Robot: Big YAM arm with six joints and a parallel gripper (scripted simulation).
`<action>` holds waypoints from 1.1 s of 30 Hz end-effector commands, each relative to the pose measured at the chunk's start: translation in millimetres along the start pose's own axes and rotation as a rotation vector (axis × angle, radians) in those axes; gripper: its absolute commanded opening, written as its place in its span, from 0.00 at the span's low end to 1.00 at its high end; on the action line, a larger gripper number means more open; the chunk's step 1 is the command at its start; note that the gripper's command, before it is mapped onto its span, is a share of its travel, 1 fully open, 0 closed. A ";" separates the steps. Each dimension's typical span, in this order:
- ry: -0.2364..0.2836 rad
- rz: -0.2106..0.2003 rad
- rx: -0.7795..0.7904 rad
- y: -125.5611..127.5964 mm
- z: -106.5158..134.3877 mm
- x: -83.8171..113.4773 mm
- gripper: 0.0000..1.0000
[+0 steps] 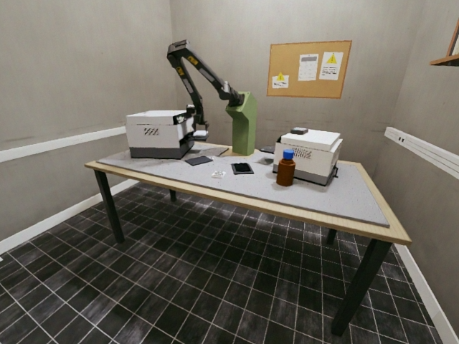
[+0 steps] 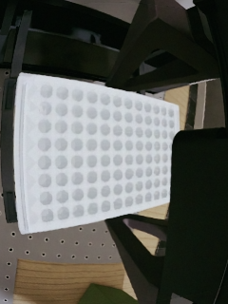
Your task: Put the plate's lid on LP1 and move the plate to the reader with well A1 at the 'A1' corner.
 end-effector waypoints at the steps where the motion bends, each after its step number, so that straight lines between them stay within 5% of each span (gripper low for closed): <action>1: -0.002 -0.003 -0.003 2.4 -1.8 -5.7 0.86; 33: 0.000 0.009 0.004 -4.8 1.8 -17.9 0.86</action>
Point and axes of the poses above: the point where the finger pads meet when closed, its own x axis back along the fingers, its own y axis across the jaws, z = x × y, the point moved 9 cm from there along x, back along the fingers, and after that the axes turned 6 degrees about x, right-handed, at the moved point
